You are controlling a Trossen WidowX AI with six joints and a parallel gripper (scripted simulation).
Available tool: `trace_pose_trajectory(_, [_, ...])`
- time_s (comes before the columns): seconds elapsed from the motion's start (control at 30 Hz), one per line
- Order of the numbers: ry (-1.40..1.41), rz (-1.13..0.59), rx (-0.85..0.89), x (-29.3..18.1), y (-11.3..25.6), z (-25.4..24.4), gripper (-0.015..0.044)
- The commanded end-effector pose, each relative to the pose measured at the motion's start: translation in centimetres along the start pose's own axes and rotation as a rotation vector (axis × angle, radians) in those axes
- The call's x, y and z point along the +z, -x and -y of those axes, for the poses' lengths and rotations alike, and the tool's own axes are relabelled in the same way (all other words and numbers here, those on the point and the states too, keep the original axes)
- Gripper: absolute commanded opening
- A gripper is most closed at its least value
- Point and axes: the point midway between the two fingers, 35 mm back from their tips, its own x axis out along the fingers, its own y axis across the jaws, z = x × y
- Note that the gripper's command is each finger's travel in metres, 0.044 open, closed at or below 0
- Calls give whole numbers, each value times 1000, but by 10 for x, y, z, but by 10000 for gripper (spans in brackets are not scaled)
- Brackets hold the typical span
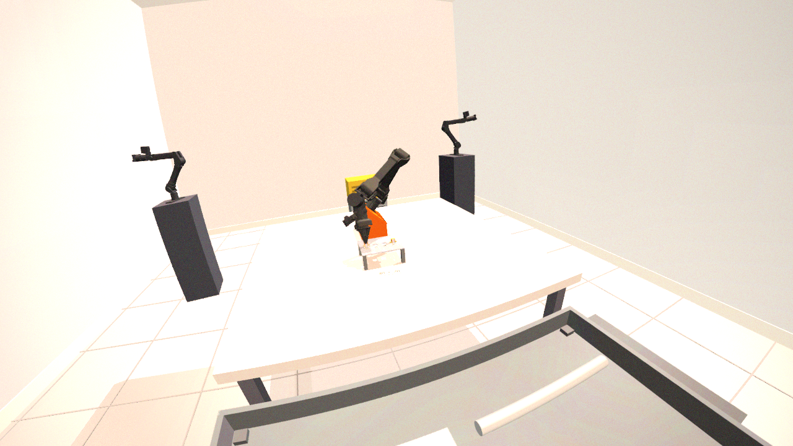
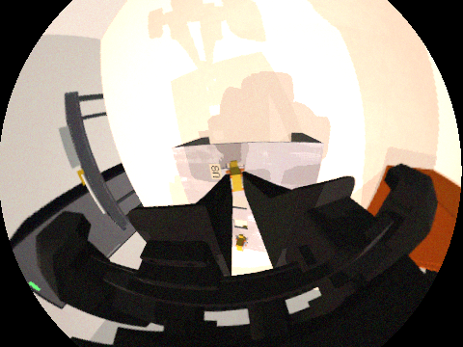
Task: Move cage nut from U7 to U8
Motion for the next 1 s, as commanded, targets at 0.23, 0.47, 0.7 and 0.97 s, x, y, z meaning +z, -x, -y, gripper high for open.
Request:
trace_pose_trajectory(0.23, [-3, -3, 2, 0, 1, -3, 26])
trace_pose_trajectory(0.47, [-3, -3, 1, 0, 1, -2, 26])
trace_pose_trajectory(0.7, [-3, -3, 1, 0, 1, -1, 26])
trace_pose_trajectory(0.97, [-3, -2, 1, 0, 1, 0, 26])
